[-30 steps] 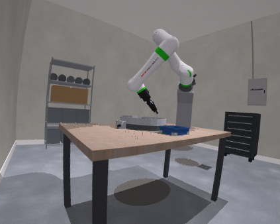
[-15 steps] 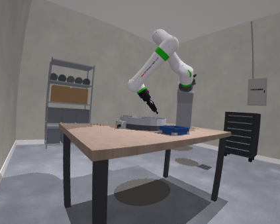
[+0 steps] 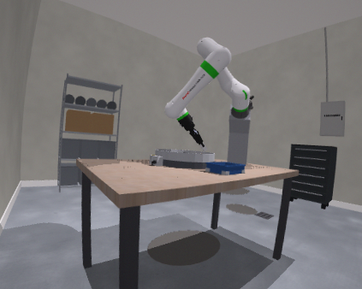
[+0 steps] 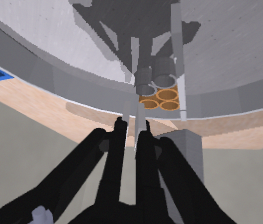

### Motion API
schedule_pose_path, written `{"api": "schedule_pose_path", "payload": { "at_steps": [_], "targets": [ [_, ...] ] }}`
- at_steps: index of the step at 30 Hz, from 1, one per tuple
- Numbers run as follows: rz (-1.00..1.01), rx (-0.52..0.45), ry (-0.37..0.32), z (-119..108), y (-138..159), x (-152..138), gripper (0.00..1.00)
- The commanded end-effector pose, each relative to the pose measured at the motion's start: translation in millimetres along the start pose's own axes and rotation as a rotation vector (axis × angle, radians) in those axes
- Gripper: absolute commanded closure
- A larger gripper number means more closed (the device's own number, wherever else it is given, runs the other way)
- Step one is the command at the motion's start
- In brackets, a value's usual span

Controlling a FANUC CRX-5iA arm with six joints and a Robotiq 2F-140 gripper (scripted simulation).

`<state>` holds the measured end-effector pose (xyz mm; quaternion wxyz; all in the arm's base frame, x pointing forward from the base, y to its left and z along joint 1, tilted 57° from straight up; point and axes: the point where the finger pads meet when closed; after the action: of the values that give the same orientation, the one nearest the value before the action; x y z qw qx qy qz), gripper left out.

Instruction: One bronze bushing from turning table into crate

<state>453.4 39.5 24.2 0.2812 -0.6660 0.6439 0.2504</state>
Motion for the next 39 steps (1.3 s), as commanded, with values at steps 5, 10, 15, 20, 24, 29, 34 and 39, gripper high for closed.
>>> {"api": "schedule_pose_path", "payload": {
  "at_steps": [5, 10, 15, 20, 24, 29, 34, 39],
  "targets": [
    [0.0, 0.0, 0.0, 0, 0, 0, 0.94],
    [0.0, 0.0, 0.0, 3, -3, 0, 0.94],
    [0.0, 0.0, 0.0, 10, -8, 1, 0.94],
    [0.0, 0.0, 0.0, 12, -11, 1, 0.94],
    [0.0, 0.0, 0.0, 13, -11, 1, 0.94],
    [0.0, 0.0, 0.0, 13, -11, 1, 0.94],
    [0.0, 0.0, 0.0, 13, -11, 1, 0.94],
    [0.0, 0.0, 0.0, 13, -11, 1, 0.94]
  ]
}}
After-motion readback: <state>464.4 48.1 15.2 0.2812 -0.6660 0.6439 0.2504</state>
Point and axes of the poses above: the point where the finger pads meet when closed, its own z axis out along the fingers, its own x axis across the jaws, y = z × x, and after that the axes turned 4 degrees about -z, right-handed
